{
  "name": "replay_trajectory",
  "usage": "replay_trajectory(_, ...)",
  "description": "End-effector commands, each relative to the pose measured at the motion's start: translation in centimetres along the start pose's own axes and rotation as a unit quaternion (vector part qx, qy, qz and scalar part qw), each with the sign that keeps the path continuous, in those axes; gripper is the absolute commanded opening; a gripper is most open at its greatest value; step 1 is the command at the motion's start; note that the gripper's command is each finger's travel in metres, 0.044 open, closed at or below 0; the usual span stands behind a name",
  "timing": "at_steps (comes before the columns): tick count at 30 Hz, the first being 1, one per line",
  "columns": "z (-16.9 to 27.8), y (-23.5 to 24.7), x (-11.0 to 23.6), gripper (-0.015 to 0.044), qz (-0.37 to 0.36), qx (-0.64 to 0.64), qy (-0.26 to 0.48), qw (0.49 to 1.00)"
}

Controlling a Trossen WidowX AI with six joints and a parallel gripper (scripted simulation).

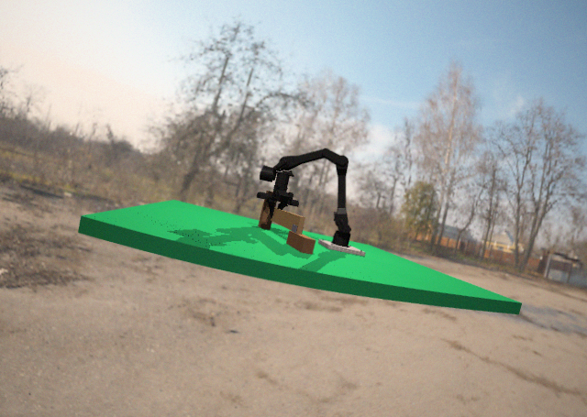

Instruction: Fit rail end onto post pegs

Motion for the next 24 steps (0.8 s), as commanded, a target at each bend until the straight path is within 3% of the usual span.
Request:
replay_trajectory(1, 0.38, -0.04, 0.23, 0.0000, 0.003, -0.001, 0.008, 1.000)
replay_trajectory(24, 0.39, -0.04, -0.09, 0.0000, 0.003, -0.001, 0.008, 1.000)
Point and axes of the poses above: the point midway between the two fingers, 35 mm back from their tips, its own x axis back along the fingers, its own y axis across the jaws, z = x × y, the point moved 6 cm from there along x, back along the fingers, and after that the axes turned 4 degrees about x, right-handed, at the moved point
